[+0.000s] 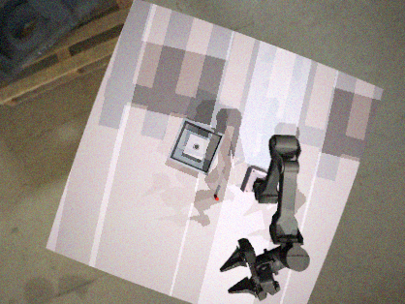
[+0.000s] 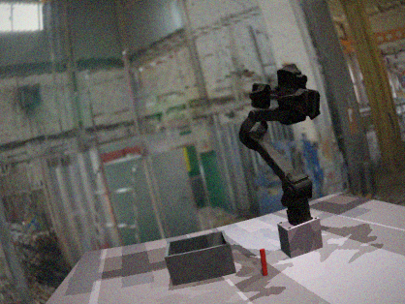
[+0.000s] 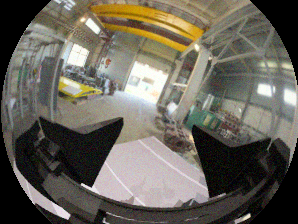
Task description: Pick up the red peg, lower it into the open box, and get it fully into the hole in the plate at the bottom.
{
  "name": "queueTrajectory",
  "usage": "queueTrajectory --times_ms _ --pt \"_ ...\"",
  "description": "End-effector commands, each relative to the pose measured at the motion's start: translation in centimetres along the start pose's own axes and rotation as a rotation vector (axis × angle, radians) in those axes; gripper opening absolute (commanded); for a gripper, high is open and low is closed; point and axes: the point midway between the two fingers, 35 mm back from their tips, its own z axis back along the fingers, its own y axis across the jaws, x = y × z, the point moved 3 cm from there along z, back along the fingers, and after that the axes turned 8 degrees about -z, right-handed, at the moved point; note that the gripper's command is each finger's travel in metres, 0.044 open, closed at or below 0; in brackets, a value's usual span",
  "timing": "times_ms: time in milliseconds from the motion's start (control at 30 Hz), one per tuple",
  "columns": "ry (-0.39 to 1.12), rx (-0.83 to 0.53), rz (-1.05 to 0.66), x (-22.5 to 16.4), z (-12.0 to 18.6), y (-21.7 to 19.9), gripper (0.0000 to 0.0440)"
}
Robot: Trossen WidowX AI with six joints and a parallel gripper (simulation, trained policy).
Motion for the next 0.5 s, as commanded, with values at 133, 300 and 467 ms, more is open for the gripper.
queueTrajectory --times_ms 133,300,467 --pt "0.038 -0.028 -0.025 -0.9 -1.7 -0.8 0.0440" --pt "0.139 -0.035 -0.065 -3.3 -3.9 -1.4 0.0440" --pt "0.292 -0.060 -0.135 -6.4 -5.5 -2.6 0.0440"
